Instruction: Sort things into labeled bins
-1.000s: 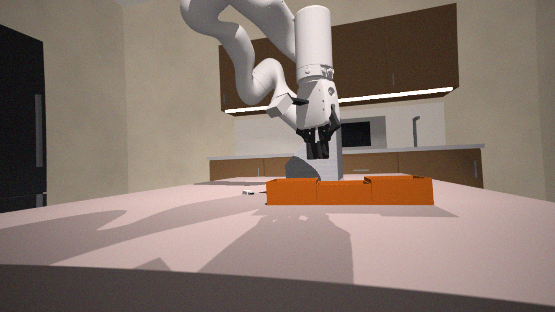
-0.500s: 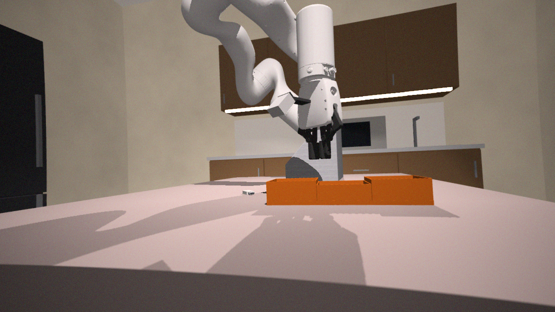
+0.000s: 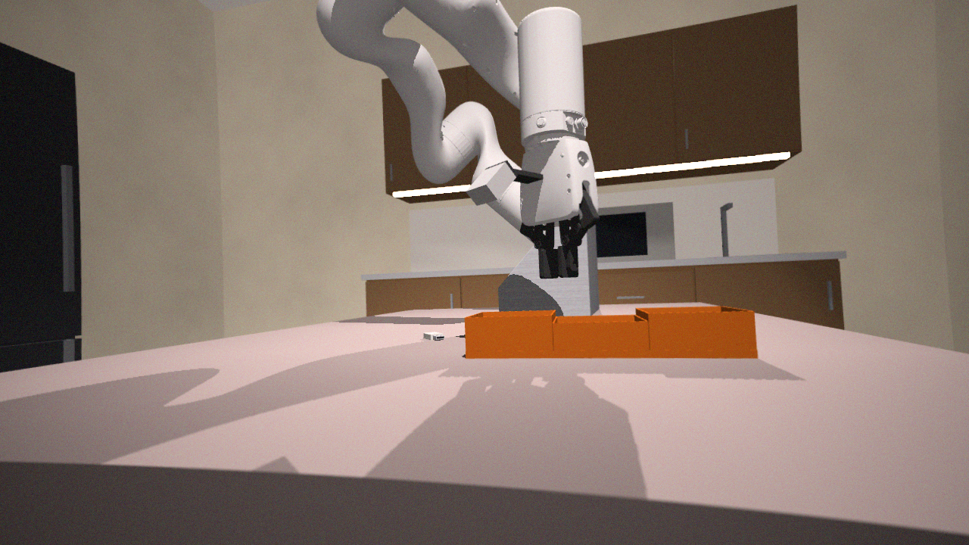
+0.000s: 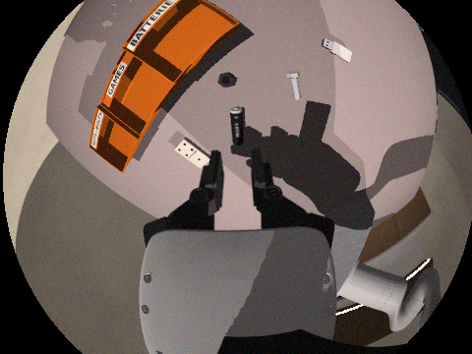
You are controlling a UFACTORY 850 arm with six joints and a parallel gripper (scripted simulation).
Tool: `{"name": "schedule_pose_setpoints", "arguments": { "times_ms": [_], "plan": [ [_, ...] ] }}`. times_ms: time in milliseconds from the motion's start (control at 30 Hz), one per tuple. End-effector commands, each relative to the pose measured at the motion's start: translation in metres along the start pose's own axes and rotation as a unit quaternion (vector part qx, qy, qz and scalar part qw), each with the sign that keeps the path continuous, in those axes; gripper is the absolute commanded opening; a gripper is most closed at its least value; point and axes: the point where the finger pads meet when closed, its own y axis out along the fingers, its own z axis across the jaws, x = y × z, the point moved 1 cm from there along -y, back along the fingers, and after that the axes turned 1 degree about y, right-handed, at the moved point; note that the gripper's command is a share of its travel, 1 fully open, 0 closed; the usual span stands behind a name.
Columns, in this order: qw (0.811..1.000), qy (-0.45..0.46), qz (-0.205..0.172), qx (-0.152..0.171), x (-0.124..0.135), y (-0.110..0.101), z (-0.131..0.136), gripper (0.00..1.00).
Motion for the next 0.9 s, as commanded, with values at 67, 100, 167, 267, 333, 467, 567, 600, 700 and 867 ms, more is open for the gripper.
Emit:
{"name": "schedule_pose_setpoints", "arguments": {
  "times_ms": [67,100,167,267,333,467,567,600,700,867],
  "plan": [
    [1.0,0.0,0.0,-0.001,0.0,-0.001,-0.001,0.28],
    [1.0,0.0,0.0,-0.001,0.0,-0.001,-0.001,0.28],
    [1.0,0.0,0.0,-0.001,0.0,-0.001,-0.001,0.28],
    [1.0,0.0,0.0,-0.001,0.0,0.003,-0.001,0.28],
    [1.0,0.0,0.0,-0.001,0.0,0.011,0.0,0.28],
    [1.0,0.0,0.0,-0.001,0.0,0.019,-0.001,0.28],
    [1.0,0.0,0.0,-0.001,-0.001,0.031,-0.001,0.28],
    [1.0,0.0,0.0,-0.001,-0.001,0.035,-0.001,0.28],
    [1.0,0.0,0.0,-0.001,-0.001,0.047,-0.001,0.28],
    [1.0,0.0,0.0,-0.001,-0.001,0.062,-0.001,0.28]
  ]
}}
